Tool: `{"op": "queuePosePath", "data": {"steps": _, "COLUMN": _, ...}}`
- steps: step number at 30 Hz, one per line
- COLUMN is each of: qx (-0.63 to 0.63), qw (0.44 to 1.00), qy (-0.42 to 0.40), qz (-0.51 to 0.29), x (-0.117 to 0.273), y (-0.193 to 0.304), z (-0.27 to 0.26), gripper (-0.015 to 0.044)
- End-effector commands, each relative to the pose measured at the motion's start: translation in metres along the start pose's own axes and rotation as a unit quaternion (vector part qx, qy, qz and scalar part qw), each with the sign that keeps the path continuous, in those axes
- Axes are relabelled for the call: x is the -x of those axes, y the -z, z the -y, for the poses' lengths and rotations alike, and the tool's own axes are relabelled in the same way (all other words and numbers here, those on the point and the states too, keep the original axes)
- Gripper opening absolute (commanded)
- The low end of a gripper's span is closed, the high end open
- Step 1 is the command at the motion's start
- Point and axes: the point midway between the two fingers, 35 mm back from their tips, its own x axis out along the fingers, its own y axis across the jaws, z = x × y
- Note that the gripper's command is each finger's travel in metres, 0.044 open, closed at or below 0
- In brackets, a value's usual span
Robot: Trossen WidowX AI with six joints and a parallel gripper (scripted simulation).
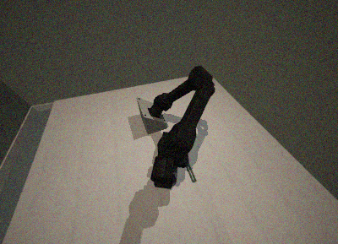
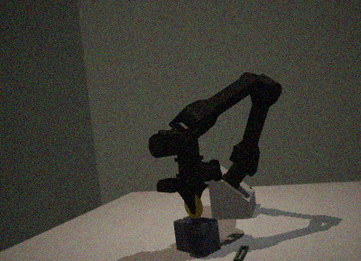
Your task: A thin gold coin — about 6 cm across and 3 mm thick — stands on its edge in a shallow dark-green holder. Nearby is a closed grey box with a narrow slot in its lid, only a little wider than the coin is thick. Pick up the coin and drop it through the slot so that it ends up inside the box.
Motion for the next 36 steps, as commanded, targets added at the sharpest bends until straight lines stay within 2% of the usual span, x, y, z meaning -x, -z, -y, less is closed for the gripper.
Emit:
{"op": "queuePosePath", "data": {"steps": 1, "qx": -0.004, "qw": 1.000, "qy": -0.003, "qz": 0.002, "x": -0.003, "y": 0.000, "z": -0.001, "gripper": 0.0000}}
{"op": "queuePosePath", "data": {"steps": 9, "qx": -0.005, "qw": 1.000, "qy": -0.003, "qz": 0.002, "x": -0.006, "y": 0.000, "z": -0.001, "gripper": 0.0000}}
{"op": "queuePosePath", "data": {"steps": 15, "qx": 0.000, "qw": 1.000, "qy": 0.000, "qz": 0.000, "x": -0.003, "y": 0.000, "z": 0.000, "gripper": 0.0157}}
{"op": "queuePosePath", "data": {"steps": 24, "qx": 0.000, "qw": 1.000, "qy": 0.000, "qz": 0.000, "x": -0.003, "y": 0.000, "z": 0.000, "gripper": 0.0161}}
{"op": "queuePosePath", "data": {"steps": 32, "qx": -0.001, "qw": 1.000, "qy": 0.000, "qz": 0.000, "x": 0.017, "y": 0.000, "z": 0.000, "gripper": 0.0371}}
{"op": "queuePosePath", "data": {"steps": 34, "qx": -0.003, "qw": 1.000, "qy": -0.002, "qz": 0.001, "x": 0.036, "y": 0.001, "z": -0.001, "gripper": 0.0423}}
{"op": "queuePosePath", "data": {"steps": 36, "qx": -0.006, "qw": 1.000, "qy": -0.004, "qz": 0.002, "x": 0.056, "y": 0.001, "z": -0.003, "gripper": 0.0440}}
